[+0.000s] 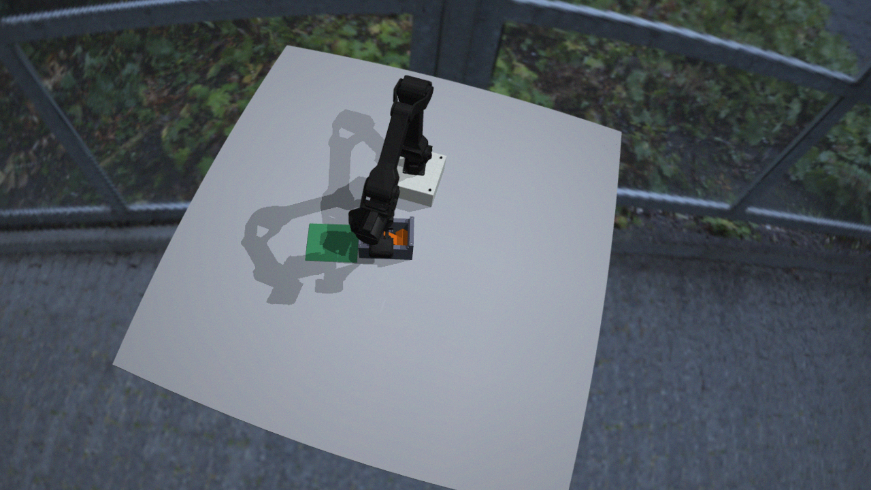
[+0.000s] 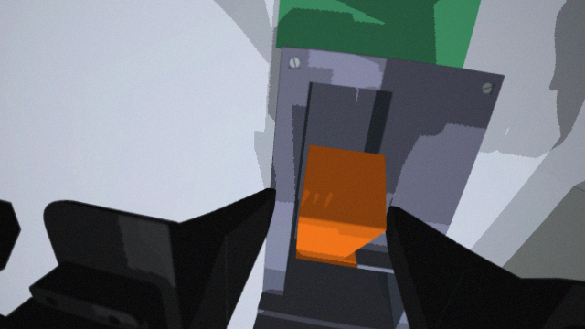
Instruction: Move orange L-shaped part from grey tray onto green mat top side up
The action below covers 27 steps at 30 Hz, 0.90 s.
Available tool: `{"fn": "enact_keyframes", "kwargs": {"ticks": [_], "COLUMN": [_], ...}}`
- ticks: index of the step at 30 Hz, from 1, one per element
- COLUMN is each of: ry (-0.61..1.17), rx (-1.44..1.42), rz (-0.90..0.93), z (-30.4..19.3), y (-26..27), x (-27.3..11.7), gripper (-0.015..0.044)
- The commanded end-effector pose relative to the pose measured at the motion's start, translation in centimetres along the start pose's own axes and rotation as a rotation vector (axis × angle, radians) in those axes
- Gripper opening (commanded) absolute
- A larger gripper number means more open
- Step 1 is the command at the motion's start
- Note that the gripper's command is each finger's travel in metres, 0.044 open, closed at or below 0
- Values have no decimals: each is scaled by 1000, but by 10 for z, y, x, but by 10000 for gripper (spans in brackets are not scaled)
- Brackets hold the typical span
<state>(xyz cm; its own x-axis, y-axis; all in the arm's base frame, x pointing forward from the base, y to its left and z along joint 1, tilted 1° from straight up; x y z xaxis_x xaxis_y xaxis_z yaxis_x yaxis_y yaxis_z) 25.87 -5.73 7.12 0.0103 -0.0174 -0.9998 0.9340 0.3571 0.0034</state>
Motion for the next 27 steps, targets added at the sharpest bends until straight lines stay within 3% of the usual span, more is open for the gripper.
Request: {"fn": "enact_keyframes", "kwargs": {"ticks": [1,2,13,17,27], "ry": [-2,-2,-2,-2,-3], "rx": [0,0,0,0,1], "rz": [3,3,3,3,2], "z": [0,0,0,0,0], "y": [1,1,1,1,0], "x": [-1,-1,-1,-1,-8], "gripper": [201,175,102,0,0]}}
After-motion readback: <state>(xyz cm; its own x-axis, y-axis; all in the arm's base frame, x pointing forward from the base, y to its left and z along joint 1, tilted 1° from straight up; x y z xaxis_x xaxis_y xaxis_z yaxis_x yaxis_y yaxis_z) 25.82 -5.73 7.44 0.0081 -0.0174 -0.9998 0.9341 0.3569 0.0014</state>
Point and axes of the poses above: the point midway between the two fingers, 35 mm back from their tips, its own x axis out along the fingers, its own y axis across the jaws, z = x × y, the point moved 3 cm from there along -x, back along the fingers, and after that the axes turned 15 degrees about -x, right-handed, at the moved point
